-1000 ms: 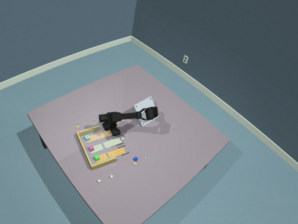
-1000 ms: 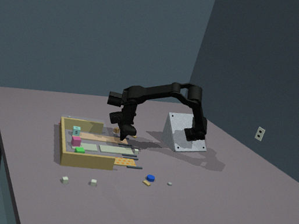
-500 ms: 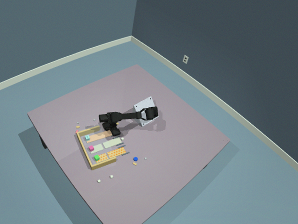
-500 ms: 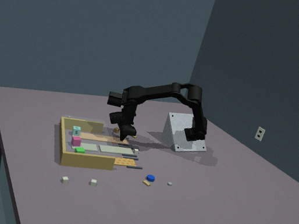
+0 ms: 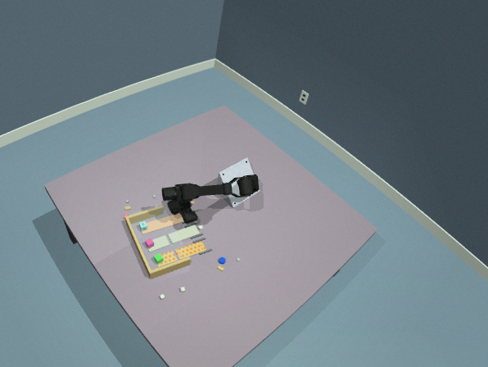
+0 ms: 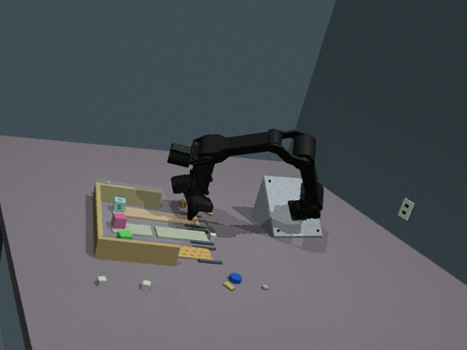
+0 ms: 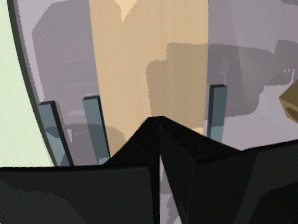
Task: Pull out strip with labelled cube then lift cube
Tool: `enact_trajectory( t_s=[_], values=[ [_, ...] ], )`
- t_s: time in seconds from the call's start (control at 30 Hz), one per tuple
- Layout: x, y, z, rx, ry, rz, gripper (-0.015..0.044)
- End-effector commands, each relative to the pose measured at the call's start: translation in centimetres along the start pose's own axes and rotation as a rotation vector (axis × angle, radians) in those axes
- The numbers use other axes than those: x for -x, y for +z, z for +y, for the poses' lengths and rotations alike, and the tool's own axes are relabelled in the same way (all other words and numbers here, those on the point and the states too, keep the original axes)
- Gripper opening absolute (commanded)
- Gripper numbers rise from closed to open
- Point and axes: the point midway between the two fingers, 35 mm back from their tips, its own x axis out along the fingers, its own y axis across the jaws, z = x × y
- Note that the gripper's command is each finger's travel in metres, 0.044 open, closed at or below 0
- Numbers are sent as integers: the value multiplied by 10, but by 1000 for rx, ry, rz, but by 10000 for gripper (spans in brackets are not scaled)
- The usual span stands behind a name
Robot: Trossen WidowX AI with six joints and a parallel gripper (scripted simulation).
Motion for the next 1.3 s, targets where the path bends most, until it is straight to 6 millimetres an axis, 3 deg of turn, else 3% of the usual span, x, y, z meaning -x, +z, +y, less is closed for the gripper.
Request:
enact_trajectory(
  t_s=[0.0,1.27],
  values=[
    [-2,0,0,-4,3,2,0],
    [-6,2,0,-4,4,2,0]
  ],
)
